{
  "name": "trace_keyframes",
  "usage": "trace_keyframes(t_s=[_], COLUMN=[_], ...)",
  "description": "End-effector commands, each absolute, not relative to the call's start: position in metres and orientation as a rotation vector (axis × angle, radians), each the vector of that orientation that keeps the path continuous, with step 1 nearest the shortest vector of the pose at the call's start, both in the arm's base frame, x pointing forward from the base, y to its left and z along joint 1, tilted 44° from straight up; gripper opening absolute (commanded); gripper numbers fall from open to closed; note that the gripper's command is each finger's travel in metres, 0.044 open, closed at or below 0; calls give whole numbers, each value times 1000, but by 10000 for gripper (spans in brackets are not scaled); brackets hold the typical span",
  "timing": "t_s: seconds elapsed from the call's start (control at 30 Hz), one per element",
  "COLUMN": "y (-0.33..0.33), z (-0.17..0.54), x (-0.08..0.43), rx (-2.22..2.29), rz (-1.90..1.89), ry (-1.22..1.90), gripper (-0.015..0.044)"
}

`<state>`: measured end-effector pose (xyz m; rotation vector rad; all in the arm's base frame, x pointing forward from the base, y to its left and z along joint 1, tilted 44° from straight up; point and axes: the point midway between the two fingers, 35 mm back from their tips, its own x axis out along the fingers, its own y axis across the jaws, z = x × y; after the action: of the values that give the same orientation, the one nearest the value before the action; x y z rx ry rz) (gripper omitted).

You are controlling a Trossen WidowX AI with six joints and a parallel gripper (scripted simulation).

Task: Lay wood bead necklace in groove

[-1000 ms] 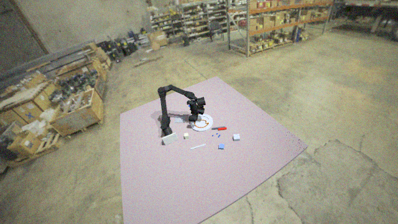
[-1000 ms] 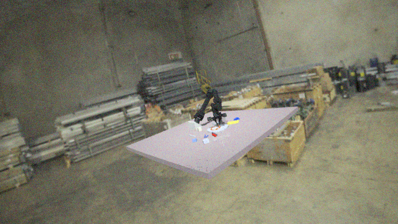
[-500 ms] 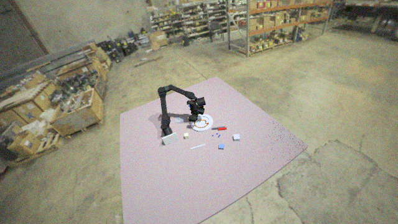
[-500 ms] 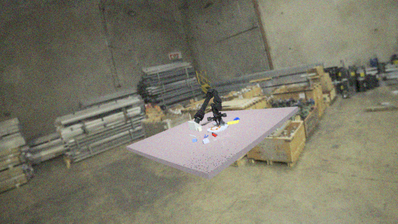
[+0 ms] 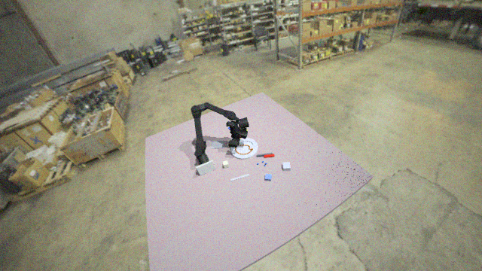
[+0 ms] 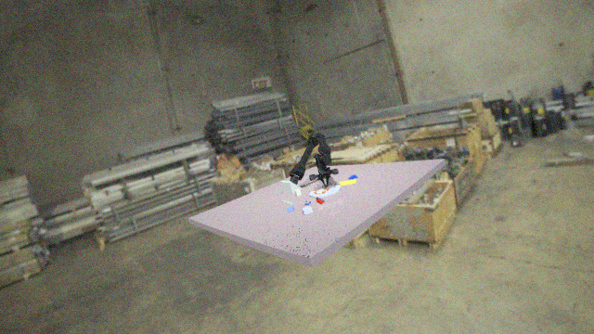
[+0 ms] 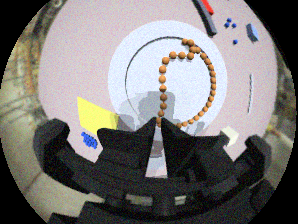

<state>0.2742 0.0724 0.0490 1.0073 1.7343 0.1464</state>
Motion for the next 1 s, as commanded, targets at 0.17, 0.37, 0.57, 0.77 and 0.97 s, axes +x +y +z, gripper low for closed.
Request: trace_keyframes(t_s=[0.17, 0.37, 0.57, 0.77, 0.97], y=[72, 71, 70, 76, 80], z=[49, 51, 55, 61, 58], x=[274, 274, 273, 272, 271], rx=[1006, 1009, 1014, 1014, 1014], rz=[147, 147, 147, 147, 147], ry=[1735, 1736, 1738, 1738, 1738], gripper=[0, 0, 0, 0, 0])
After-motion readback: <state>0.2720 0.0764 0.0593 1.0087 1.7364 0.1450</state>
